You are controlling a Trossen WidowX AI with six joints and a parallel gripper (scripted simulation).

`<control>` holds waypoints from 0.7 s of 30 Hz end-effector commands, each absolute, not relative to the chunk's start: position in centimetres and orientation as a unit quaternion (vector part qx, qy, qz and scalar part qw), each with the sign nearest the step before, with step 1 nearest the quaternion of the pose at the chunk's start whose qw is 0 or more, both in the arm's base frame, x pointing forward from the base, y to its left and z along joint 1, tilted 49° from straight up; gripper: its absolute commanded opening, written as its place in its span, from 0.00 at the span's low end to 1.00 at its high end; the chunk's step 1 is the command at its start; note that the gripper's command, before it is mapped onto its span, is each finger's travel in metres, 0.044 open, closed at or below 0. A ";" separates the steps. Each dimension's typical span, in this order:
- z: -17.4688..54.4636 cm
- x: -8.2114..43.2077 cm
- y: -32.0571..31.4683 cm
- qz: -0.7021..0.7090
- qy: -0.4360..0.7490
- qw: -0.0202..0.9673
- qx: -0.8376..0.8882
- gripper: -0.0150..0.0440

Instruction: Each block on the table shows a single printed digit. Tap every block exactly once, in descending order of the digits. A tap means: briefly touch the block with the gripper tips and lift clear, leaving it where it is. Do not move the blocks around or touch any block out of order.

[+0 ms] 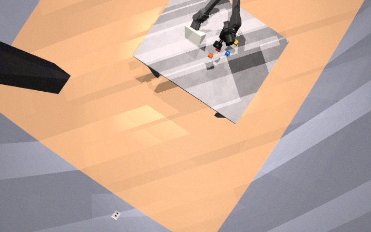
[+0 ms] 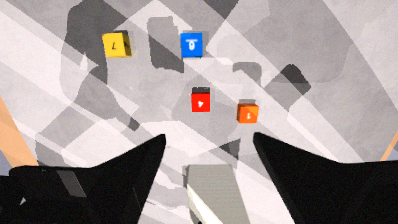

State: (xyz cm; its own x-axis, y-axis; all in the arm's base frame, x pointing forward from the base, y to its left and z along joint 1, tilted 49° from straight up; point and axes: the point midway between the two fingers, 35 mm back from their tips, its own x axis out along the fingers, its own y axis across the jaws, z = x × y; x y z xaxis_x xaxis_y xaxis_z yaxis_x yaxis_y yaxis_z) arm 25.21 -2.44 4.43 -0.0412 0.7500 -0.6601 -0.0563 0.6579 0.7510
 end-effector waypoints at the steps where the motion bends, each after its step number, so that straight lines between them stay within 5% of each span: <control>1: 4.7 25.2 -2.3 0.315 0.648 0.639 0.271 0.93; 14: 4.8 25.4 -2.2 0.314 0.648 0.639 0.271 0.93; 21: 10.4 32.4 2.3 0.308 0.648 0.643 0.267 0.93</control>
State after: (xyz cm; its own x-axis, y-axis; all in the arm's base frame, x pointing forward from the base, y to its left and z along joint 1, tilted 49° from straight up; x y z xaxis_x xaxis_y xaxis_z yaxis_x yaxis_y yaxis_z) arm 29.69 -0.24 7.78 -0.0299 0.7396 -0.6724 -0.0422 0.6711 0.7401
